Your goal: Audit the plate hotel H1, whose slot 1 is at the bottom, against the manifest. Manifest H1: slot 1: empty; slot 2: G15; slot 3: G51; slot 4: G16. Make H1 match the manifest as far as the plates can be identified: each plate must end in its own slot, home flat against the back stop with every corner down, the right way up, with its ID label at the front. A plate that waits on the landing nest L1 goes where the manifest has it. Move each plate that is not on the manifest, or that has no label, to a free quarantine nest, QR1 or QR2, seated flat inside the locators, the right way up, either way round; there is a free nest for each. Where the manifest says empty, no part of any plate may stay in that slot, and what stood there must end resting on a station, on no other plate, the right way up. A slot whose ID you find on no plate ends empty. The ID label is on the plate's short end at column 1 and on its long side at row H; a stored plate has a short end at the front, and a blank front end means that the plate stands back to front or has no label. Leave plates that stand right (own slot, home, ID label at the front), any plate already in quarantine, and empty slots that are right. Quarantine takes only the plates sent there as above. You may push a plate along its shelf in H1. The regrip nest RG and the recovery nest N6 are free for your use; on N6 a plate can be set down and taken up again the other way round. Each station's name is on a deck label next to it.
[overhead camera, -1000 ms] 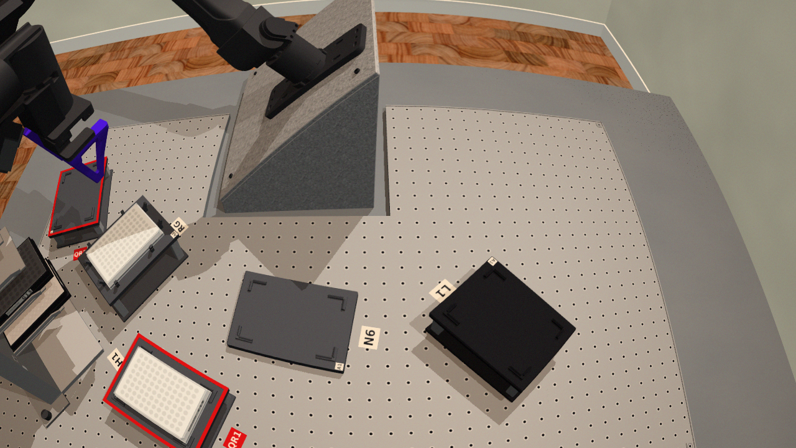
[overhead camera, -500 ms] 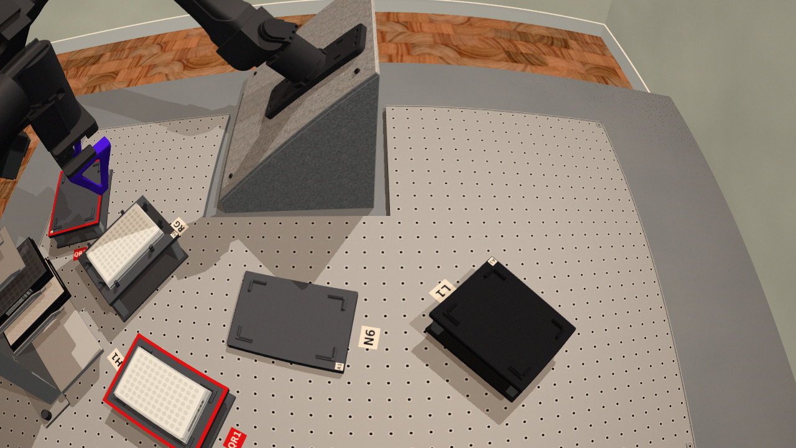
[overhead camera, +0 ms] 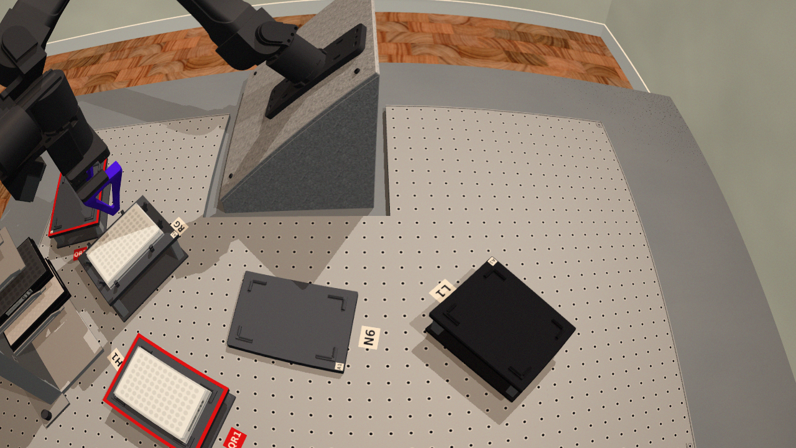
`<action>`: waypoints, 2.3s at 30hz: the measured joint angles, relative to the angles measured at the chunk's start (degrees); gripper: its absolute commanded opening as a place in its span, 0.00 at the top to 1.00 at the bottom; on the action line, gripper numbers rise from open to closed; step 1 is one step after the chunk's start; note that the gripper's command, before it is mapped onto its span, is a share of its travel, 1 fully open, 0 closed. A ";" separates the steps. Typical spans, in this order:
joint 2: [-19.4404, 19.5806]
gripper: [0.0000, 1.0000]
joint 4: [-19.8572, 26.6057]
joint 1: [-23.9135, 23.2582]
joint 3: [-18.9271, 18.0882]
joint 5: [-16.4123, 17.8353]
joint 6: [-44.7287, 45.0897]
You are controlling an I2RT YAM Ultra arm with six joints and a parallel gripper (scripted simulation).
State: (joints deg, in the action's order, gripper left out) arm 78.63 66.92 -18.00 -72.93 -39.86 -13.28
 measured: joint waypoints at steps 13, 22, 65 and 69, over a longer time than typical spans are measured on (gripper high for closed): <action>0.85 0.00 -10.78 -5.31 5.81 1.92 6.54; 1.03 0.00 -14.36 -5.88 6.54 2.58 8.61; 2.69 0.00 -21.09 -9.46 9.88 3.98 12.28; 3.08 0.00 -22.49 -10.14 10.45 4.26 13.03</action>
State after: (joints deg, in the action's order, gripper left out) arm 81.71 44.42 -28.14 -62.48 -35.59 -0.25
